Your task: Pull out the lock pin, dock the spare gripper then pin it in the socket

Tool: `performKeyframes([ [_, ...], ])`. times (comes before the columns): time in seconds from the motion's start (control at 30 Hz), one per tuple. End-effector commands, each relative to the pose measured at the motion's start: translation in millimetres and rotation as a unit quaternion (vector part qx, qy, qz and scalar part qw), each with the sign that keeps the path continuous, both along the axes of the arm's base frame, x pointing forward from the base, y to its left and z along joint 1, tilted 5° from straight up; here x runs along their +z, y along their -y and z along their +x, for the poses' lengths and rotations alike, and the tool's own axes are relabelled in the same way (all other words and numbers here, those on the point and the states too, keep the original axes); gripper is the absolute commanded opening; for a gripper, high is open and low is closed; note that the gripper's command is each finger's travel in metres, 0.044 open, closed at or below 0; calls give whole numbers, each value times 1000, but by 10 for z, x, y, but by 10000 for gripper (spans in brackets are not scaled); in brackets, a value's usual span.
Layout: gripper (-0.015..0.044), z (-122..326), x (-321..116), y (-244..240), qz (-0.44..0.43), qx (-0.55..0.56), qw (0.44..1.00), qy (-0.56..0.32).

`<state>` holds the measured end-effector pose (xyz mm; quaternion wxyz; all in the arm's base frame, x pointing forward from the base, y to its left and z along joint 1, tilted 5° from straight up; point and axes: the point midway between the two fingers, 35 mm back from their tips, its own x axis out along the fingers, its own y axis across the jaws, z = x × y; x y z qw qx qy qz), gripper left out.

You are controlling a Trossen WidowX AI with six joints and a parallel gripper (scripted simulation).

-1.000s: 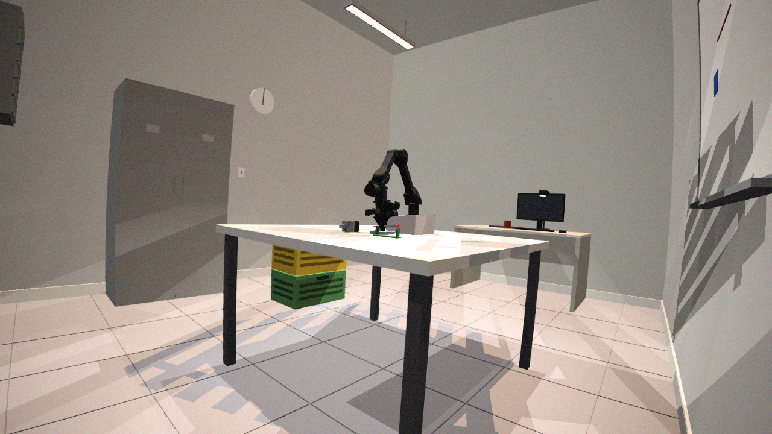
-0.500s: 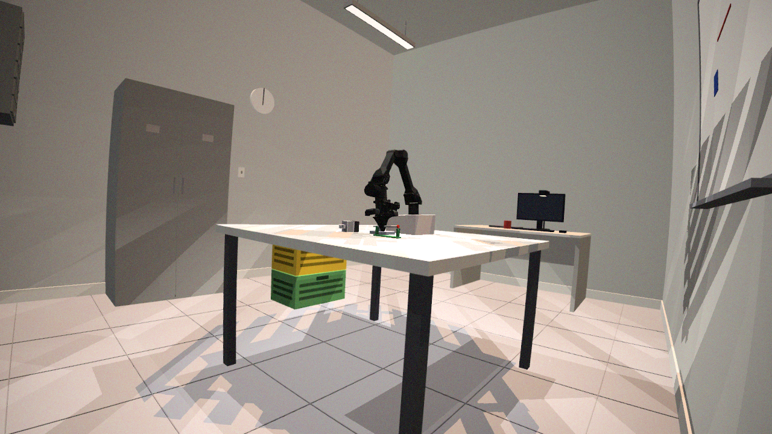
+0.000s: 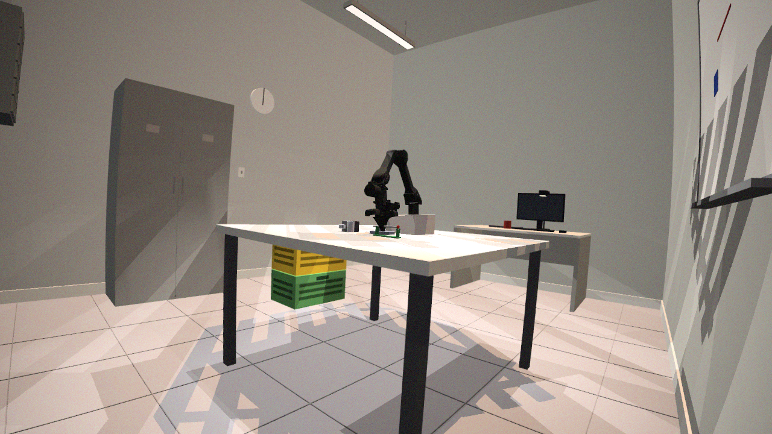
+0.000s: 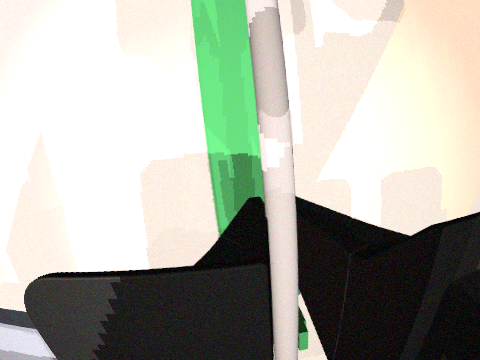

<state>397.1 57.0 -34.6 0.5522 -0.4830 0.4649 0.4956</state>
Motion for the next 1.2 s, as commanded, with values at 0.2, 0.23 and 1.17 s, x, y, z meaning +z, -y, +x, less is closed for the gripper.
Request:
performKeyframes([
  [0.2,0,-12,-51,6,-1,3,1000,-4],
  [0.23,0,-12,-51,6,-1,3,1000,-4],
  [1.17,53,0,-10,2,0,0,1000,0],
])
